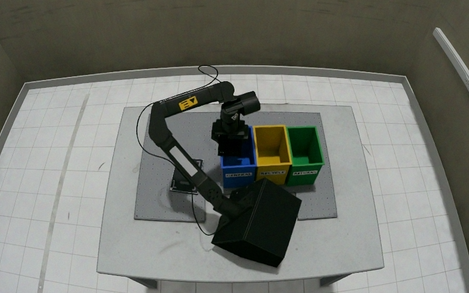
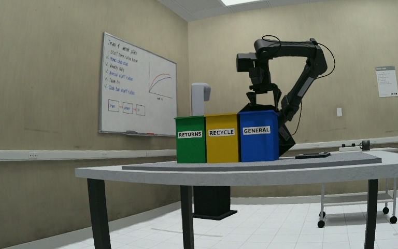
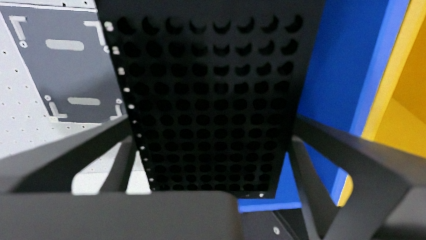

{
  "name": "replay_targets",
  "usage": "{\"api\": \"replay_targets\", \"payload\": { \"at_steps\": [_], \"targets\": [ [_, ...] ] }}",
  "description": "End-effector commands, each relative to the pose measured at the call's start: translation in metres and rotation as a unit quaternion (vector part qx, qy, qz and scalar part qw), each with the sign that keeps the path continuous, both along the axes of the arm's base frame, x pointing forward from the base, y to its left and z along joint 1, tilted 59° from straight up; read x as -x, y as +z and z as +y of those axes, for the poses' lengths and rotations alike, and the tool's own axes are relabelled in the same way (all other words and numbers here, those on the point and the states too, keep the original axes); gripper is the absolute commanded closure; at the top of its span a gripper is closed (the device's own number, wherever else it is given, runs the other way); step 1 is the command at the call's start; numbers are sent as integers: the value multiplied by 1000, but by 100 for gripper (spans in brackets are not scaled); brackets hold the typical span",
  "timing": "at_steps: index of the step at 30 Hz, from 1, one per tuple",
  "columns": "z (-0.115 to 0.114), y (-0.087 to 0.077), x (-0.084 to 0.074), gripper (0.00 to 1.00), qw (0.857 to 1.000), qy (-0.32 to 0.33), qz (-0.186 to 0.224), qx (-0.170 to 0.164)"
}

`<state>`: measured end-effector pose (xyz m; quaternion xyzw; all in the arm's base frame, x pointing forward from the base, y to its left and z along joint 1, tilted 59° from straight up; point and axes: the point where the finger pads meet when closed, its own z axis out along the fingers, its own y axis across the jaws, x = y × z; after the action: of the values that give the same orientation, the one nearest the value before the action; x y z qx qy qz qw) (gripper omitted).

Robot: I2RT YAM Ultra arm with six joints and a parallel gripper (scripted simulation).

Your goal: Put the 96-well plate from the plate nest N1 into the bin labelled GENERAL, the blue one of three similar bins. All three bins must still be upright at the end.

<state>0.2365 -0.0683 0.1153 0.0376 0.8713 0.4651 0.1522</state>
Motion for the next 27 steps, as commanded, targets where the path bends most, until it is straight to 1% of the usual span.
{"api": "replay_targets", "payload": {
  "at_steps": [1, 8, 11, 19, 23, 27],
  "targets": [
    [-13, 3, -2, 100, 1000, -18, -2, -1],
    [-13, 3, -3, 100, 1000, -18, -2, -1],
    [-13, 7, -3, 100, 1000, -18, -8, 5],
    [-13, 6, -3, 100, 1000, -19, -5, 2],
    [-10, 9, -4, 100, 1000, -22, -5, 2],
    [-5, 3, -3, 100, 1000, -19, -4, 0]
  ]
}}
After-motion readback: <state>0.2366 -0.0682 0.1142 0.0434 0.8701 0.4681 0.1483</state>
